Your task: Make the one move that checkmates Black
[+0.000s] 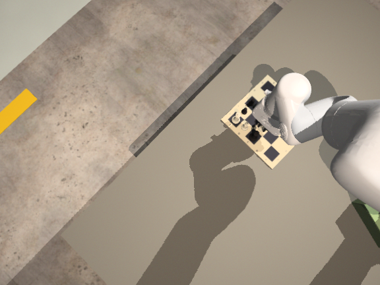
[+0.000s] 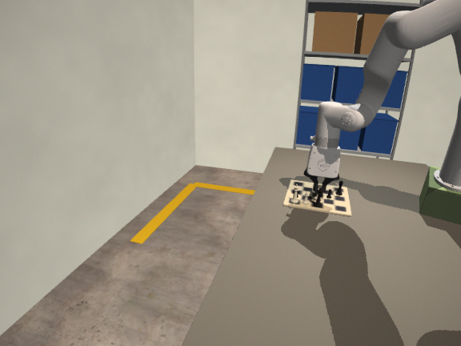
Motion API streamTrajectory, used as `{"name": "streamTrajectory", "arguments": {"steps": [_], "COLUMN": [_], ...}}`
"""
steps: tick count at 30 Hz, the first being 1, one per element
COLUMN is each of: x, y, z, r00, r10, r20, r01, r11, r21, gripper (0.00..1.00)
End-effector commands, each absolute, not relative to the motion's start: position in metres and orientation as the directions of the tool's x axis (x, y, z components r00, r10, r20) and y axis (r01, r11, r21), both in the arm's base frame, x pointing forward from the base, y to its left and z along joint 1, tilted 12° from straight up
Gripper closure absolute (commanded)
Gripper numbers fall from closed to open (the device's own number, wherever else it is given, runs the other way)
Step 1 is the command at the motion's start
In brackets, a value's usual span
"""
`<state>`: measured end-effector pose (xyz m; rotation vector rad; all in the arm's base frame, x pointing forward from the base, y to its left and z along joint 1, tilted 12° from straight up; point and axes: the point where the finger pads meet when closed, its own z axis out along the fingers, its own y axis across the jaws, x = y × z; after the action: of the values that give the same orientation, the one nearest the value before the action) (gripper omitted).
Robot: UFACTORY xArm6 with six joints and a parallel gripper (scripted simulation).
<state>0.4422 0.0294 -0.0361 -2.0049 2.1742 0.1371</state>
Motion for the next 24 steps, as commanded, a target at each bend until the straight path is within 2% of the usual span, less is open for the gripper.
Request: {"name": "streamTrajectory", "arguments": {"steps": [1, 24], "x": [0.4436, 0.4439], "y": [0.0294, 0.03], "z": [-0.0356, -0.0389], "r00": [-0.074, -0.074], "r10": [-0.978, -0.978], "r20": [-0.195, -0.194], "r01": [-0.995, -0.995], "r11": [0.087, 0.087], "r21": [-0.058, -0.058], "gripper": [1.0, 1.0]}}
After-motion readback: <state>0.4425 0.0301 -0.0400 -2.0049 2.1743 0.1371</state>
